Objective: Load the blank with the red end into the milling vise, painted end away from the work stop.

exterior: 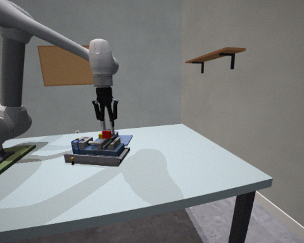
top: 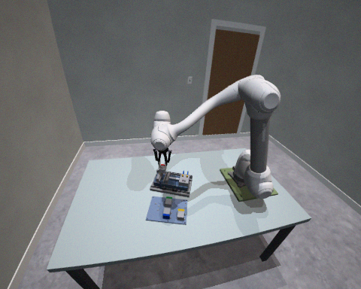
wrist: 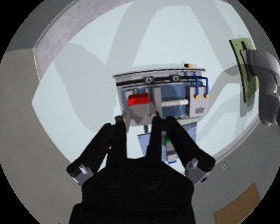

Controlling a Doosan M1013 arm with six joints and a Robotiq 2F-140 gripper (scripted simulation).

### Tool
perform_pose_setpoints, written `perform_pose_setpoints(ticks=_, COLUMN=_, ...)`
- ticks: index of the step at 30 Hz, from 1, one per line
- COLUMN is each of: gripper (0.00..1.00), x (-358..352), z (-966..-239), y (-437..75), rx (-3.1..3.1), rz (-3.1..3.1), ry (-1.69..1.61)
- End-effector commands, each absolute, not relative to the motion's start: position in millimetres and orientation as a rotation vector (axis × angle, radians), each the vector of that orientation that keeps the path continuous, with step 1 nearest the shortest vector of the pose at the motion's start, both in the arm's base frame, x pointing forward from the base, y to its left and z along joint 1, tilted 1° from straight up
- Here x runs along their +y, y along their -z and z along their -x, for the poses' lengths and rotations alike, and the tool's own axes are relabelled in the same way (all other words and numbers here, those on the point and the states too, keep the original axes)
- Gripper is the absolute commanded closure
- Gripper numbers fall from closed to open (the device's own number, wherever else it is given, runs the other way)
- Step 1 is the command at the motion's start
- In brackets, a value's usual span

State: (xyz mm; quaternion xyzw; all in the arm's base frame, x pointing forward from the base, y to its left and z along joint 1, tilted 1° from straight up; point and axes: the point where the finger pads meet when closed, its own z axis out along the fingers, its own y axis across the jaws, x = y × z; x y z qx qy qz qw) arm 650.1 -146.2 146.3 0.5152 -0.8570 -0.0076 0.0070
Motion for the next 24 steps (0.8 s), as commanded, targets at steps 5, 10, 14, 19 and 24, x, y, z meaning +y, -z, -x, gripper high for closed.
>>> perform_pose_setpoints(ticks=5, gripper=1.00, x=-144.4, z=-649.6, y=-146.5, rx=-2.681, rz=-1.612, ry=0.024)
perform_pose_setpoints(ticks=10, gripper=1.00, x=-142.8, z=-649.1, y=-146.5, rx=-2.681, rz=-1.611, ry=0.024)
perform_pose_setpoints(ticks=14, gripper=1.00, x=-141.1, z=-648.6, y=-146.6, rx=-2.681, rz=-1.611, ry=0.024)
perform_pose_setpoints(ticks=19, gripper=1.00, x=-139.0, z=-648.0, y=-146.7, rx=-2.681, rz=-1.611, ry=0.024)
perform_pose_setpoints(ticks=24, gripper=1.00, x=-138.7, z=-647.8, y=-146.7, rx=-2.681, rz=-1.611, ry=0.024)
